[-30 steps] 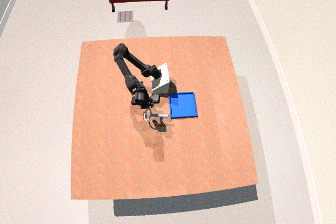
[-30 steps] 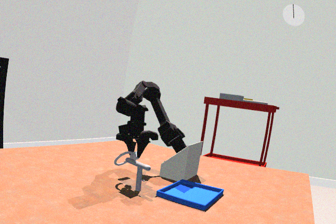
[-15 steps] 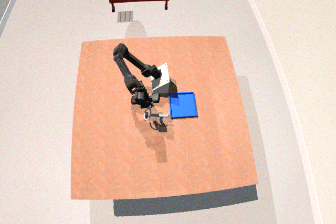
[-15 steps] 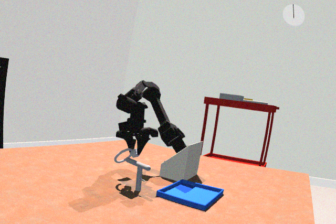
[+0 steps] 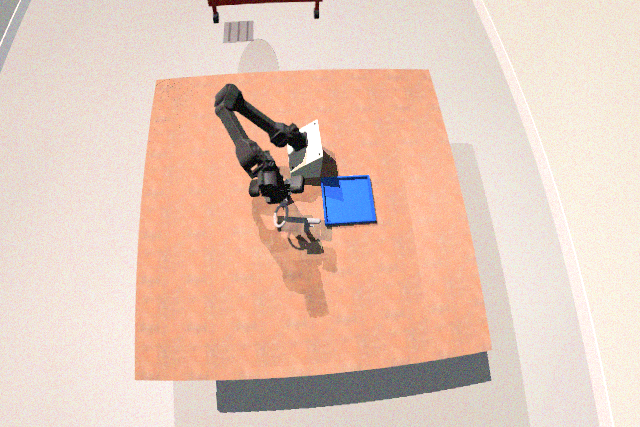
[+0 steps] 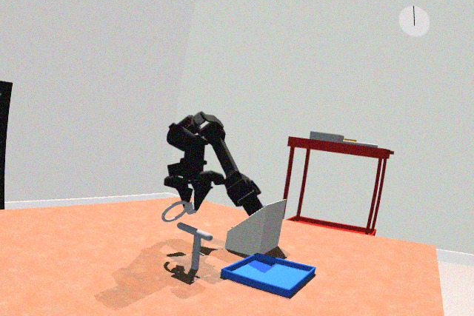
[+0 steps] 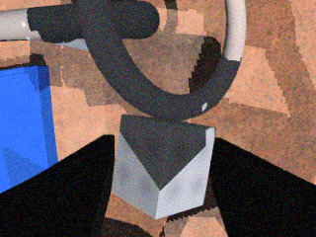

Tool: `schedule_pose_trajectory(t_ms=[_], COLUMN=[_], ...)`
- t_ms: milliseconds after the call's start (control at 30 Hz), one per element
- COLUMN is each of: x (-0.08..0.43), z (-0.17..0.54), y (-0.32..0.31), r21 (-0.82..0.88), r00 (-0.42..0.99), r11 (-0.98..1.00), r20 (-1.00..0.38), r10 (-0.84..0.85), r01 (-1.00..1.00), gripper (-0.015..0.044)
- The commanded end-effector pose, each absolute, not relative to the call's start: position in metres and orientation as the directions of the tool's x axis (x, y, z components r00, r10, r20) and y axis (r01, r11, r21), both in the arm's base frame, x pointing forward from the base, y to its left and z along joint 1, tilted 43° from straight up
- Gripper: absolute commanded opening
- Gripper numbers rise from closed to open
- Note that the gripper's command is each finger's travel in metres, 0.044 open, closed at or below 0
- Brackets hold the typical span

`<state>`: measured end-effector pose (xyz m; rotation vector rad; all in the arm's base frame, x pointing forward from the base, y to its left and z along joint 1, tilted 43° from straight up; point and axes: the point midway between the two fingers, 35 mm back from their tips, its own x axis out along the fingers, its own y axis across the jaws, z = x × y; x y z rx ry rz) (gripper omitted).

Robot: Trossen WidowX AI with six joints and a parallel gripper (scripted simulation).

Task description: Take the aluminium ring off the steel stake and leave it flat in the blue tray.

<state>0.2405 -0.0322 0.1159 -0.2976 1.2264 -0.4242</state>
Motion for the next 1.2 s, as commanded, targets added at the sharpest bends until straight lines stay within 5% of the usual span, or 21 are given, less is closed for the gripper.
schedule_pose_trajectory(t_ms=[0, 1167], x=[0.243, 0.27], z=[0.124, 0.149], y=[-0.026, -0.012], r21=[-0.439, -0.44], r00=[0.287, 0.289], r11=[0.885, 0.884], r20=[-0.837, -0.836], r10=[-0.466, -0.467], r01=[0.156, 0.157], gripper=[0.0, 0.0])
